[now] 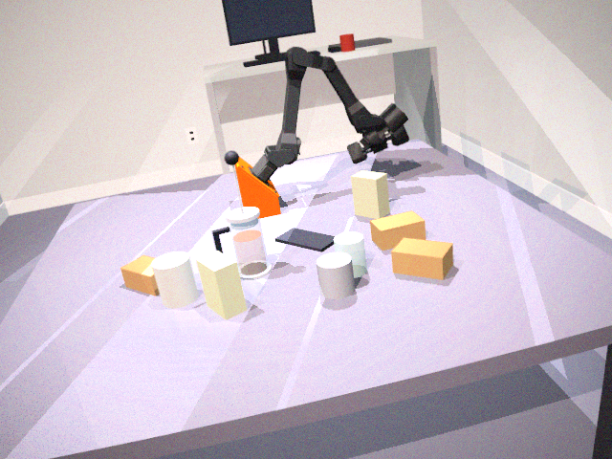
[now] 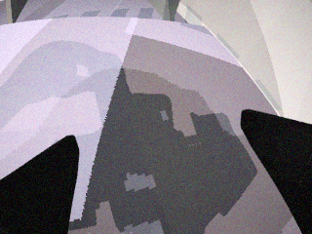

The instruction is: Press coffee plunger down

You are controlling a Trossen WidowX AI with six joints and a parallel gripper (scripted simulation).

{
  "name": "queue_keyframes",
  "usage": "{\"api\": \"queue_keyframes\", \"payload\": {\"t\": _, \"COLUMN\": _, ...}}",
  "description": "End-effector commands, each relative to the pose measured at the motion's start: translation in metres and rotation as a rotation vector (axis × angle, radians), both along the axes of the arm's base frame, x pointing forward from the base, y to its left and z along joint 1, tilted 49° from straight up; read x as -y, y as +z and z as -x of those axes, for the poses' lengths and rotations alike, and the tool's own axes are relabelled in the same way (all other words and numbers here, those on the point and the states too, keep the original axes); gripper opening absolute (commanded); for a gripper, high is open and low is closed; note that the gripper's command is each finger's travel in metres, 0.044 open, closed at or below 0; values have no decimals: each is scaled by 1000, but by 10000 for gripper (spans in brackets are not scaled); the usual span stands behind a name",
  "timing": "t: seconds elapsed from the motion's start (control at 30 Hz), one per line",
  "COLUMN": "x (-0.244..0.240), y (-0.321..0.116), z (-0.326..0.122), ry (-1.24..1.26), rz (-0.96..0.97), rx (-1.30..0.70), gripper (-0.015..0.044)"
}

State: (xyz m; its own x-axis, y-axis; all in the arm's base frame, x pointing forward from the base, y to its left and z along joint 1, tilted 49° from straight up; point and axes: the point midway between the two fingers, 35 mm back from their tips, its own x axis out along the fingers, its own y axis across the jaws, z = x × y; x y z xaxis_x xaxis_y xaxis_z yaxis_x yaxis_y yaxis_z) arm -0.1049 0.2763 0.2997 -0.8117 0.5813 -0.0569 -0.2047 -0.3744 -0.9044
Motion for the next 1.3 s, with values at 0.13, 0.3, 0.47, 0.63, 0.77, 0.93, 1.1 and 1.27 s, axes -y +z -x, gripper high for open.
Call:
{"api": "queue_keyframes", "payload": {"t": 0.13, "x": -35, "y": -6, "z": -102, "ry": -361, "rz": 214, "rx": -149, "gripper": 440}}
{"api": "queue_keyframes", "payload": {"t": 0.3, "x": -38, "y": -9, "z": -163, "ry": -560, "rz": 327, "rx": -291, "gripper": 440}}
{"api": "queue_keyframes", "payload": {"t": 0.47, "x": -30, "y": -12, "z": -224, "ry": -751, "rz": 398, "rx": -422, "gripper": 440}}
{"api": "queue_keyframes", "payload": {"t": 0.63, "x": -22, "y": -12, "z": -254, "ry": -836, "rz": 413, "rx": -475, "gripper": 440}}
{"api": "queue_keyframes", "payload": {"t": 0.77, "x": -3, "y": -12, "z": -296, "ry": -972, "rz": 436, "rx": -581, "gripper": 440}}
{"api": "queue_keyframes", "payload": {"t": 0.93, "x": 8, "y": -20, "z": -319, "ry": -1053, "rz": 495, "rx": -699, "gripper": 440}}
{"api": "queue_keyframes", "payload": {"t": 1.1, "x": 16, "y": -19, "z": -334, "ry": -1102, "rz": 491, "rx": -734, "gripper": 440}}
{"api": "queue_keyframes", "payload": {"t": 1.27, "x": 36, "y": -20, "z": -363, "ry": -1205, "rz": 491, "rx": -827, "gripper": 440}}
